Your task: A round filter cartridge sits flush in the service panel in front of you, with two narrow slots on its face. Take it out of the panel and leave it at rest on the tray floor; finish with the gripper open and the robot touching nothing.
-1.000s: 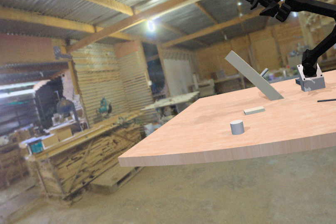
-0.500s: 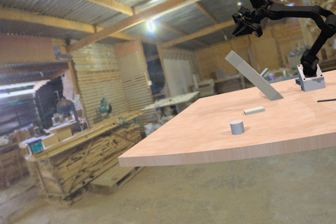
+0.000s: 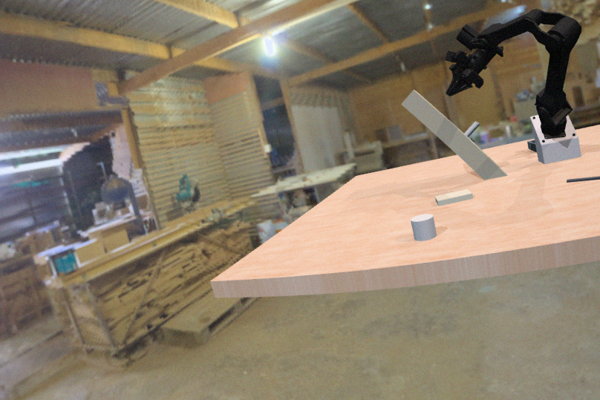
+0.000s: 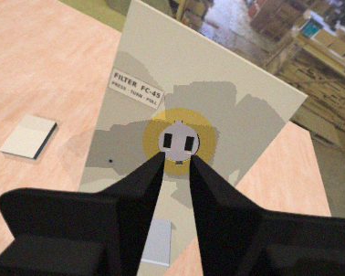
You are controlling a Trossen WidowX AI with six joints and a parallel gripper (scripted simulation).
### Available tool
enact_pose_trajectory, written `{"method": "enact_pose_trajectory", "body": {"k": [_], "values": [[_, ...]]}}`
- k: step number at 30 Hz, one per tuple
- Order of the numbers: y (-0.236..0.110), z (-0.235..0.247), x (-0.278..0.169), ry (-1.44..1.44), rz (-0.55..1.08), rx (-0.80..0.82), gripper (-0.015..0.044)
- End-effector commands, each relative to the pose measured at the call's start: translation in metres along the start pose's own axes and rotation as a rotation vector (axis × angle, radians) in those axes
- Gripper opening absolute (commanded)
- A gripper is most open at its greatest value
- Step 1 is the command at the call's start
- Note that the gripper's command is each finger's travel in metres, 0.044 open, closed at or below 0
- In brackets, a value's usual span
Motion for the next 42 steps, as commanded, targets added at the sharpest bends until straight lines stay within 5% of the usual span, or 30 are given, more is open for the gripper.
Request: {"method": "enact_pose_trajectory", "body": {"k": [1, 42], "values": [[-0.002, -0.006, -0.014, 0.042, 0.017, 0.0, 0.0089], [0.05, -0.006, -0.014, 0.04, 0.017, -0.001, 0.0089]]}}
Point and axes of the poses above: the point midway between the two fingers, 35 mm back from their tips, its own y axis out along the fingers, its own z axis across the jaws, x = y × z, the point moved 10 cm from there along -y, back along the fingers, and after that the axes turned 9 degrees about y, right-handed, at the moved point
